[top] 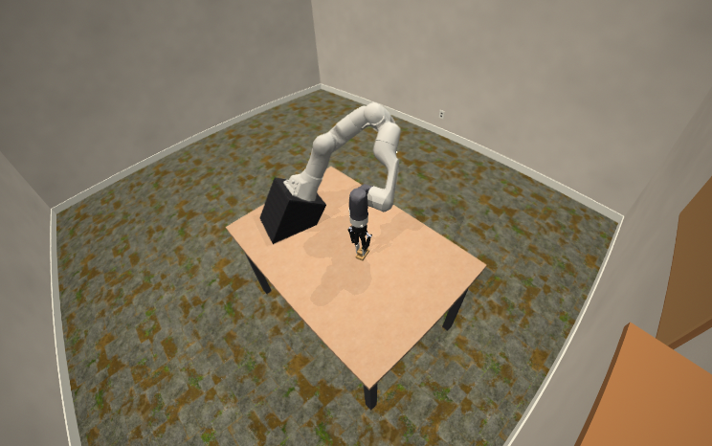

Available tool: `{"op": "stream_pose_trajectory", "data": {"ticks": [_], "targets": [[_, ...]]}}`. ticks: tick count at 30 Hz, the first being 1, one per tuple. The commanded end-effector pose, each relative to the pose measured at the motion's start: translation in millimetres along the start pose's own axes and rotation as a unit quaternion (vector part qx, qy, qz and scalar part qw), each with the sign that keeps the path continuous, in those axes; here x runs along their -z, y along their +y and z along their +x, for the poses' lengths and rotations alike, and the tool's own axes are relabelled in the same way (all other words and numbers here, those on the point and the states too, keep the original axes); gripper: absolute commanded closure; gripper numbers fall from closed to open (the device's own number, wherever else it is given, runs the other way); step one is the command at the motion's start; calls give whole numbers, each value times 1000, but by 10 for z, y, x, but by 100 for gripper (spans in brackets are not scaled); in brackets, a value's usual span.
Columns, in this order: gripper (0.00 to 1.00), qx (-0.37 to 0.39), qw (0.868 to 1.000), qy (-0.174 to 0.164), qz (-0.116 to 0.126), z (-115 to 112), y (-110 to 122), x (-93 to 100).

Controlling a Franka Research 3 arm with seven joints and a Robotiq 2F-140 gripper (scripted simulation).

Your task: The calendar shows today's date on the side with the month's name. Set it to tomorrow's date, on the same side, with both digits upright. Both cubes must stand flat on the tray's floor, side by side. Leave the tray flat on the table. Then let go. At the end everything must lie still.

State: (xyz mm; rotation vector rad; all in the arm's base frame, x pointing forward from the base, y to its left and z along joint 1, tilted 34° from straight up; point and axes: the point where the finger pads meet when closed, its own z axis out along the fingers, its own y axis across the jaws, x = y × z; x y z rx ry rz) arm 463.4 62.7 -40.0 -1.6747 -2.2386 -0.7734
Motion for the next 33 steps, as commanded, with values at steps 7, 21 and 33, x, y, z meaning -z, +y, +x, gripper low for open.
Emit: {"op": "stream_pose_trajectory", "data": {"ticks": [7, 21, 33], "targets": [[83, 1, 1000, 0, 0, 4, -1, -35], [83, 1, 1000, 0, 0, 4, -1, -91], [83, 1, 1000, 0, 0, 4, -1, -114]]}}
